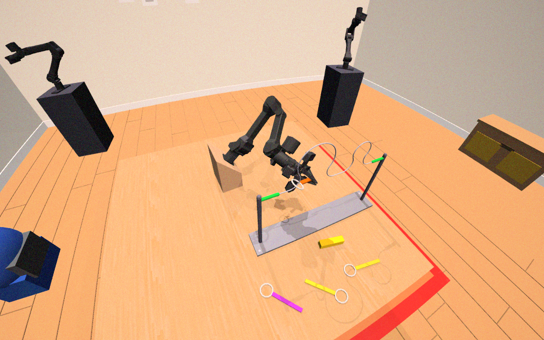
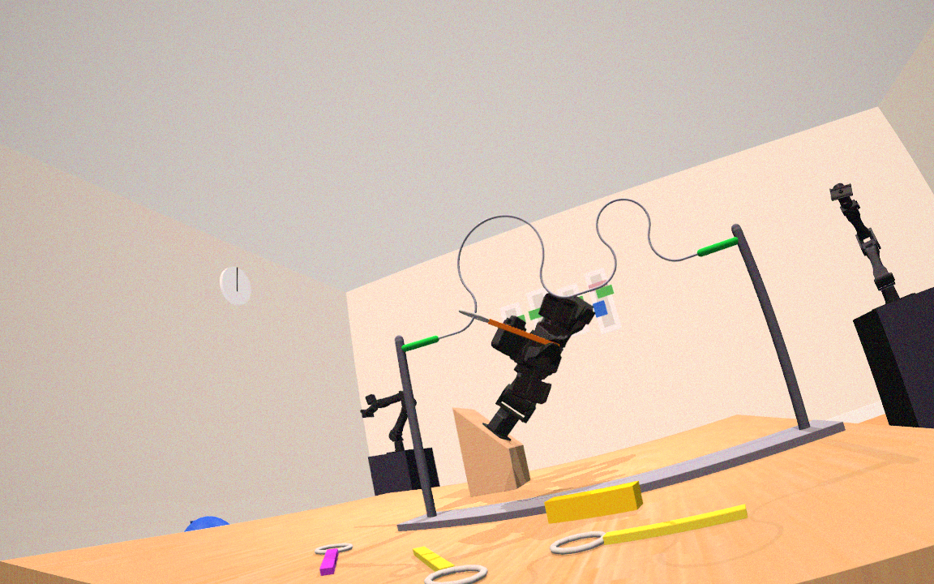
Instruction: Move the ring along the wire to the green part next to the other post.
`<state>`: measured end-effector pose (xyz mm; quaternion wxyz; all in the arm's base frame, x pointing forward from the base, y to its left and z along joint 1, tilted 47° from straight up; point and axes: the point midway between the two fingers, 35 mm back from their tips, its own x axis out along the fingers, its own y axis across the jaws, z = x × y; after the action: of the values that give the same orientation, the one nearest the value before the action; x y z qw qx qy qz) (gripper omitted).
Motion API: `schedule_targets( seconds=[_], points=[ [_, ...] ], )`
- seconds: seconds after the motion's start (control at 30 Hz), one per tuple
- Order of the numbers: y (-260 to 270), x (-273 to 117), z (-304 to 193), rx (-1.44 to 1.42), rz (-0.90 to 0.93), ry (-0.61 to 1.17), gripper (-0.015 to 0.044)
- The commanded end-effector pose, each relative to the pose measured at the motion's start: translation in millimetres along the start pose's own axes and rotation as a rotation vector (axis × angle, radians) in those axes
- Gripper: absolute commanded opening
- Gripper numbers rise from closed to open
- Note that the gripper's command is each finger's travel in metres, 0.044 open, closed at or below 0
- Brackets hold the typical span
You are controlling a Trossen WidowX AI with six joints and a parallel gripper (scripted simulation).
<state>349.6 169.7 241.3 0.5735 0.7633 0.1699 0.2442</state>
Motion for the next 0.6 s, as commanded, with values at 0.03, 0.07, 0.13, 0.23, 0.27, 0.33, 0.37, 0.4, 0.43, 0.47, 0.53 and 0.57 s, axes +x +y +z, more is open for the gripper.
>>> schedule_targets(
  seconds=[0.03, 0.07, 0.13, 0.23, 0.27, 0.33, 0.37, 0.4, 0.43, 0.47, 0.53, 0.57],
  points=[
    [-19.5, -3.2, 1.0, -0.106, -0.048, 0.014, -0.015],
    [-23.4, -3.9, 1.5, -0.129, -0.058, 0.017, -0.015],
    [-31.2, -5.5, 2.8, -0.174, -0.078, 0.023, -0.015],
    [-42.6, -8.1, 5.3, -0.242, -0.108, 0.031, -0.015],
    [-46.4, -9.1, 6.4, -0.265, -0.118, 0.034, -0.015],
    [-53.7, -11.0, 8.7, -0.31, -0.137, 0.04, -0.015],
    [-57.4, -12.1, 9.9, -0.332, -0.147, 0.043, -0.015],
    [-60.9, -13.1, 11.3, -0.354, -0.157, 0.046, -0.015],
    [-64.4, -14.2, 12.7, -0.376, -0.166, 0.049, -0.015],
    [-67.8, -15.3, 14.2, -0.398, -0.176, 0.052, -0.015],
    [-74.5, -17.6, 17.3, -0.441, -0.195, 0.057, -0.015],
    [-77.7, -18.7, 19.0, -0.462, -0.204, 0.06, -0.015]
  ],
)
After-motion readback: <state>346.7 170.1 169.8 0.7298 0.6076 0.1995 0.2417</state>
